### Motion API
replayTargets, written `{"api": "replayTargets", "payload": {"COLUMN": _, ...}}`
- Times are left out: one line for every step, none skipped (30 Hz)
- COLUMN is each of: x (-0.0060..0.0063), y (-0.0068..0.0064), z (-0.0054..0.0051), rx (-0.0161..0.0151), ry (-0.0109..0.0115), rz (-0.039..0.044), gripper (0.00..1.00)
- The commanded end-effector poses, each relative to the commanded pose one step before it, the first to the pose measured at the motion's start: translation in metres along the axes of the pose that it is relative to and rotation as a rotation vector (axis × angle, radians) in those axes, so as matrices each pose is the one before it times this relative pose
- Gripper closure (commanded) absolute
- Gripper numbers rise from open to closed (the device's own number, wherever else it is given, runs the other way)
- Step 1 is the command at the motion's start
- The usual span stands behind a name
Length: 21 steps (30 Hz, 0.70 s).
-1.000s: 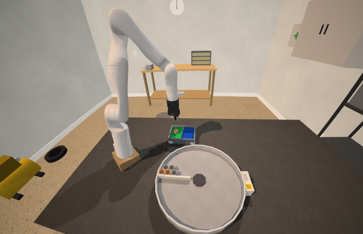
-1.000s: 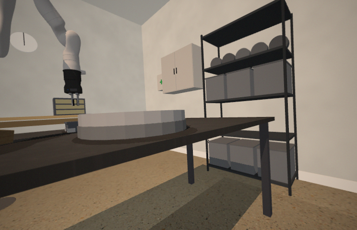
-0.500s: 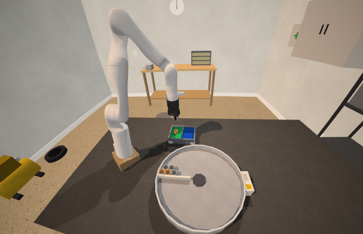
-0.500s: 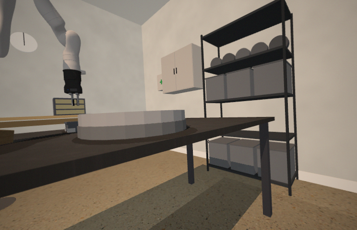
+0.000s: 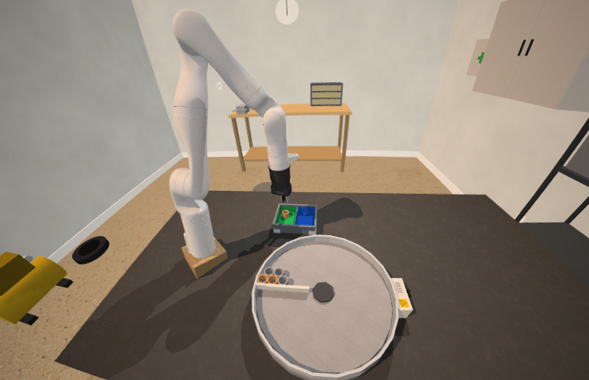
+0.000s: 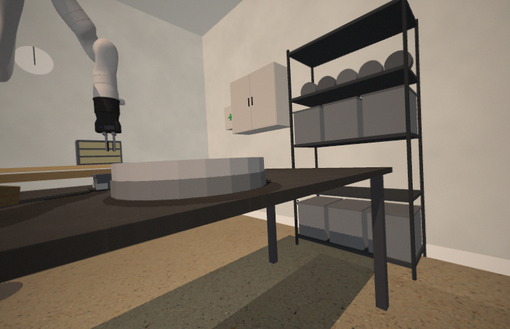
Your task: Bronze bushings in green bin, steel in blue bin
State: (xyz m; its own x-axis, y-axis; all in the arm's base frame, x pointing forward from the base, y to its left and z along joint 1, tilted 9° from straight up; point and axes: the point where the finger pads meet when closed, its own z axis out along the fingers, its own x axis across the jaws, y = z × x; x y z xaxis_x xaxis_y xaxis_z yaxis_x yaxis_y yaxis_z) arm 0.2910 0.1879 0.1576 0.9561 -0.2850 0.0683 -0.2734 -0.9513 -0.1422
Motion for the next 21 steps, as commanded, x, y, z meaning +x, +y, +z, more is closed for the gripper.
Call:
{"api": "replayTargets", "payload": {"x": 0.00643, "y": 0.00644, "z": -0.0017, "rx": 0.0047, "ry": -0.00082, "rz": 0.02701, "gripper": 0.6}}
{"api": "replayTargets", "payload": {"x": 0.0, "y": 0.0, "z": 0.0, "rx": 0.0, "ry": 0.0, "rz": 0.0, "gripper": 0.6}}
{"api": "replayTargets", "payload": {"x": 0.00423, "y": 0.00959, "z": 0.00027, "rx": 0.00013, "ry": -0.00003, "rz": -0.0101, "gripper": 0.6}}
{"api": "replayTargets", "payload": {"x": 0.00413, "y": 0.00964, "z": 0.00027, "rx": 0.00013, "ry": -0.00003, "rz": -0.0101, "gripper": 0.6}}
{"api": "replayTargets", "payload": {"x": 0.00403, "y": 0.00968, "z": 0.00027, "rx": 0.00013, "ry": -0.00003, "rz": -0.0101, "gripper": 0.6}}
{"api": "replayTargets", "payload": {"x": 0.00393, "y": 0.00972, "z": 0.00026, "rx": 0.00013, "ry": -0.00003, "rz": -0.0101, "gripper": 0.6}}
{"api": "replayTargets", "payload": {"x": 0.00383, "y": 0.00976, "z": 0.00026, "rx": 0.00013, "ry": -0.00003, "rz": -0.0101, "gripper": 0.6}}
{"api": "replayTargets", "payload": {"x": 0.0, "y": 0.0, "z": 0.0, "rx": 0.0, "ry": 0.0, "rz": 0.0, "gripper": 0.6}}
{"api": "replayTargets", "payload": {"x": 0.0, "y": 0.0, "z": 0.0, "rx": 0.0, "ry": 0.0, "rz": 0.0, "gripper": 0.6}}
{"api": "replayTargets", "payload": {"x": 0.0, "y": 0.0, "z": 0.0, "rx": 0.0, "ry": 0.0, "rz": 0.0, "gripper": 0.6}}
{"api": "replayTargets", "payload": {"x": 0.00374, "y": 0.00979, "z": 0.00026, "rx": 0.00013, "ry": -0.00003, "rz": -0.0101, "gripper": 0.6}}
{"api": "replayTargets", "payload": {"x": 0.00364, "y": 0.00983, "z": 0.00026, "rx": 0.00013, "ry": -0.00003, "rz": -0.0101, "gripper": 0.6}}
{"api": "replayTargets", "payload": {"x": 0.00354, "y": 0.00987, "z": 0.00026, "rx": 0.00013, "ry": -0.00003, "rz": -0.0101, "gripper": 0.6}}
{"api": "replayTargets", "payload": {"x": 0.00344, "y": 0.0099, "z": 0.00026, "rx": 0.00013, "ry": -0.00003, "rz": -0.0101, "gripper": 0.6}}
{"api": "replayTargets", "payload": {"x": 0.00334, "y": 0.00994, "z": 0.00026, "rx": 0.00013, "ry": -0.00003, "rz": -0.0101, "gripper": 0.6}}
{"api": "replayTargets", "payload": {"x": 0.0, "y": 0.0, "z": 0.0, "rx": 0.0, "ry": 0.0, "rz": 0.0, "gripper": 0.6}}
{"api": "replayTargets", "payload": {"x": 0.0, "y": 0.0, "z": 0.0, "rx": 0.0, "ry": 0.0, "rz": 0.0, "gripper": 0.6}}
{"api": "replayTargets", "payload": {"x": 0.0, "y": 0.0, "z": 0.0, "rx": 0.0, "ry": 0.0, "rz": 0.0, "gripper": 0.6}}
{"api": "replayTargets", "payload": {"x": 0.0, "y": 0.0, "z": 0.0, "rx": 0.0, "ry": 0.0, "rz": 0.0, "gripper": 0.6}}
{"api": "replayTargets", "payload": {"x": 0.0, "y": 0.0, "z": 0.0, "rx": 0.0, "ry": 0.0, "rz": 0.0, "gripper": 0.6}}
{"api": "replayTargets", "payload": {"x": 0.00324, "y": 0.00997, "z": 0.00026, "rx": 0.00013, "ry": -0.00003, "rz": -0.0101, "gripper": 0.6}}
